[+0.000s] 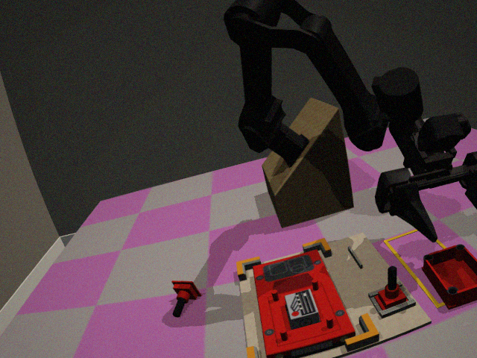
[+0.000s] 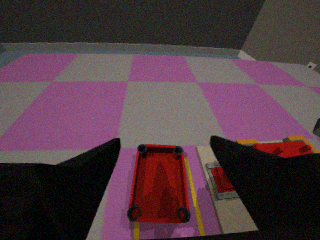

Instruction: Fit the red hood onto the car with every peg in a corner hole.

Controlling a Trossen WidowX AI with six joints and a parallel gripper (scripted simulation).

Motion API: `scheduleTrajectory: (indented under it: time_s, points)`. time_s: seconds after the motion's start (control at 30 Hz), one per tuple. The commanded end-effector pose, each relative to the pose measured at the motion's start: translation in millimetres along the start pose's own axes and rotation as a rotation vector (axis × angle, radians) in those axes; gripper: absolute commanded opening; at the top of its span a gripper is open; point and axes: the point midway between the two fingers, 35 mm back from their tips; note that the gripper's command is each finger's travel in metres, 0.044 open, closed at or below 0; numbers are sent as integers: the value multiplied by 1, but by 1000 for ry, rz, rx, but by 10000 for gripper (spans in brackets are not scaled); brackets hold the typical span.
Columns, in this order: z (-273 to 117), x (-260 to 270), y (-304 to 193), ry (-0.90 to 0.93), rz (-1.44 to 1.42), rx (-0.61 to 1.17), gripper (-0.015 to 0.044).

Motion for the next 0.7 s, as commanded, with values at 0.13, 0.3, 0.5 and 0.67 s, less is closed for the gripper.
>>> scheduleTrajectory:
  time_s: [0.13,0.3,0.5,0.67]
  points:
    - [-10,-4,-14,-22,44,18,440]
    - [-7,-3,-17,-23,51,21,440]
    - [-4,-1,-21,-25,63,25,440]
    - [-1,0,-24,-26,72,28,440]
Point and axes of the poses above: the point midway between the two fingers, 35 mm back from their tips, its own z axis out along the fingers, its own x axis across the jaws, y = z × x, and after that the axes turned 5 degrees about -z, right-handed
